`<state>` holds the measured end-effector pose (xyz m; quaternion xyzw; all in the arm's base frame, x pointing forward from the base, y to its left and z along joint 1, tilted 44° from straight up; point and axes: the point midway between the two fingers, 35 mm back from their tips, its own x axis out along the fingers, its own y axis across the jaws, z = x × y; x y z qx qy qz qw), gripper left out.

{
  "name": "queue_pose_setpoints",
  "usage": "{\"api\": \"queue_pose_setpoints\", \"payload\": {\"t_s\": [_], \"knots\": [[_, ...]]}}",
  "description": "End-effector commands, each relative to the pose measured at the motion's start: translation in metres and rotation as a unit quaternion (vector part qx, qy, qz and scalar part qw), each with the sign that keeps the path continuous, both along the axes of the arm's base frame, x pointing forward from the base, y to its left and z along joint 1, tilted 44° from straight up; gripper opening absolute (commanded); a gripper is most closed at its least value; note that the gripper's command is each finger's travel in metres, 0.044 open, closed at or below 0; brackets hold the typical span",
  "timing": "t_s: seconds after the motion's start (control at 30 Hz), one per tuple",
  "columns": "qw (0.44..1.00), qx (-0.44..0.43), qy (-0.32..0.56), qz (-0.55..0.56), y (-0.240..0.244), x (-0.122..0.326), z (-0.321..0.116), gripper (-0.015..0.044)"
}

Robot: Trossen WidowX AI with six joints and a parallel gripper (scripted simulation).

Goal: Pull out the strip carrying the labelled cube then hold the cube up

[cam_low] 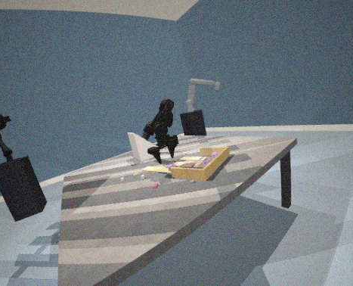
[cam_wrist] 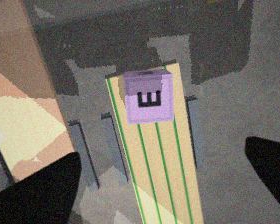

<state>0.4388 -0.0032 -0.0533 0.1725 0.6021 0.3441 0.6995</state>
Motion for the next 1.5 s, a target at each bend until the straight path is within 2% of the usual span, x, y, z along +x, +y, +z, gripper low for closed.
{"api": "queue_pose_setpoints", "payload": {"t_s": [0.0, 0.13, 0.37, 0.4, 1.43, 1.47], "knots": [[1.0, 0.003, 0.0, -0.003, 0.002, 0.014, 0.007, 0.044], [1.0, 0.003, 0.0, -0.003, 0.003, 0.02, 0.01, 0.044], [1.0, 0.003, 0.0, -0.003, 0.009, 0.021, 0.004, 0.0256], [1.0, 0.003, 0.0, -0.003, 0.01, 0.021, 0.002, 0.025], [1.0, 0.004, 0.0, -0.003, 0.042, 0.023, -0.029, 0.025], [1.0, 0.001, -0.002, 0.001, 0.041, 0.023, -0.027, 0.0224]]}}
